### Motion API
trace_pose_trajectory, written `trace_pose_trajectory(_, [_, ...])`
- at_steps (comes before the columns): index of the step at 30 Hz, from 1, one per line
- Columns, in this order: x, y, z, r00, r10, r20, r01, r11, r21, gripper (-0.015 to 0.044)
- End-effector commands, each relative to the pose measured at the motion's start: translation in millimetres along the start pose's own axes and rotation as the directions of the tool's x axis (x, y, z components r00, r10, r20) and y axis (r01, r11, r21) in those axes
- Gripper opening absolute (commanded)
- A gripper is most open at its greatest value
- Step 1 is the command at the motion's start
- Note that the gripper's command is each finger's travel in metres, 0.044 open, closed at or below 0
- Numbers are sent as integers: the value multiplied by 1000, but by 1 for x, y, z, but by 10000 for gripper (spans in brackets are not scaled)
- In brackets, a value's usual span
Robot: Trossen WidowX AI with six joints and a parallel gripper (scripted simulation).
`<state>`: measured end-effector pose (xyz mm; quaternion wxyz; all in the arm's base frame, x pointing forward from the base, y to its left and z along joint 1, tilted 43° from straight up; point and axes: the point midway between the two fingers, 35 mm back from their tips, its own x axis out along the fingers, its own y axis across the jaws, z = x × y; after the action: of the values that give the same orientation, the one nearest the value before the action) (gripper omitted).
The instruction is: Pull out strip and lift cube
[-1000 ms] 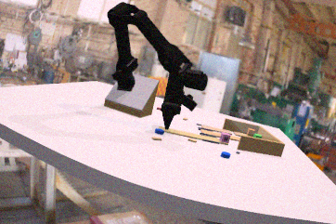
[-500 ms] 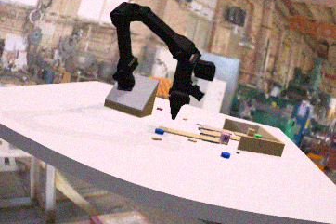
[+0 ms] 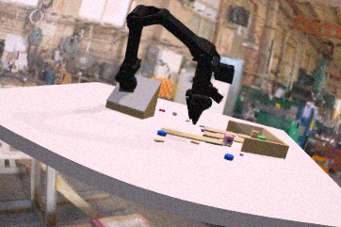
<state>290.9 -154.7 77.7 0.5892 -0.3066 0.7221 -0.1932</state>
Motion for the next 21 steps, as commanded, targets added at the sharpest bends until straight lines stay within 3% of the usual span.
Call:
trace_pose_trajectory(1, [-1,-1,15,1000,-2,-6,2,1000,3,440])
trace_pose_trajectory(21, [-12,-11,89,1000,-2,-3,2,1000,5,440])
